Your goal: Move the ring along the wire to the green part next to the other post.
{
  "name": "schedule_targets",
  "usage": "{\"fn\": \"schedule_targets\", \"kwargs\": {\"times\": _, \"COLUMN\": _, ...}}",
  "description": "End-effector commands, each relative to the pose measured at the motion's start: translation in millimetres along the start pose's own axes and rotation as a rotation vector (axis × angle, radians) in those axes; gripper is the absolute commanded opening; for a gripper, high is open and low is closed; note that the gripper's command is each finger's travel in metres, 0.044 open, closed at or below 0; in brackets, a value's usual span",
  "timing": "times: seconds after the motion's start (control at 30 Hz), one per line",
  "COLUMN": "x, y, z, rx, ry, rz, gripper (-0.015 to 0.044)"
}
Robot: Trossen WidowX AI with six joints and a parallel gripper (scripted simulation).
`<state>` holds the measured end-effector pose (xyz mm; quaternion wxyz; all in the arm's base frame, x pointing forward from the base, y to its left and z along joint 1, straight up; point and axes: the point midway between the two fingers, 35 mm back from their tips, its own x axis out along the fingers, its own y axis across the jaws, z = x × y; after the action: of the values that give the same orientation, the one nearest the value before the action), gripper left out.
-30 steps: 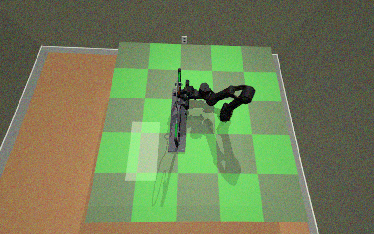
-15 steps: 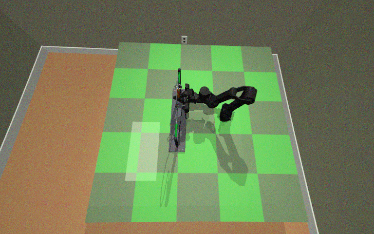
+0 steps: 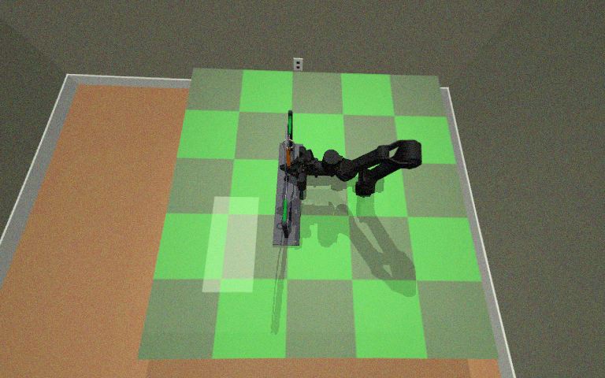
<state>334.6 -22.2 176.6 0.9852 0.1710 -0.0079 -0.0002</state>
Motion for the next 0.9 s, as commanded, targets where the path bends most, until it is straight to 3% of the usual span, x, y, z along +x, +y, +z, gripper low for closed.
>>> {"fn": "schedule_targets", "kwargs": {"times": 0.0, "x": 0, "y": 11, "z": 2, "rx": 0.07, "ry": -0.008, "rz": -0.001, "gripper": -0.015}}
{"fn": "schedule_targets", "kwargs": {"times": 0.87, "x": -37, "y": 88, "z": 36, "rx": 0.611, "ry": 0.304, "rz": 0.105, "gripper": -0.015}}
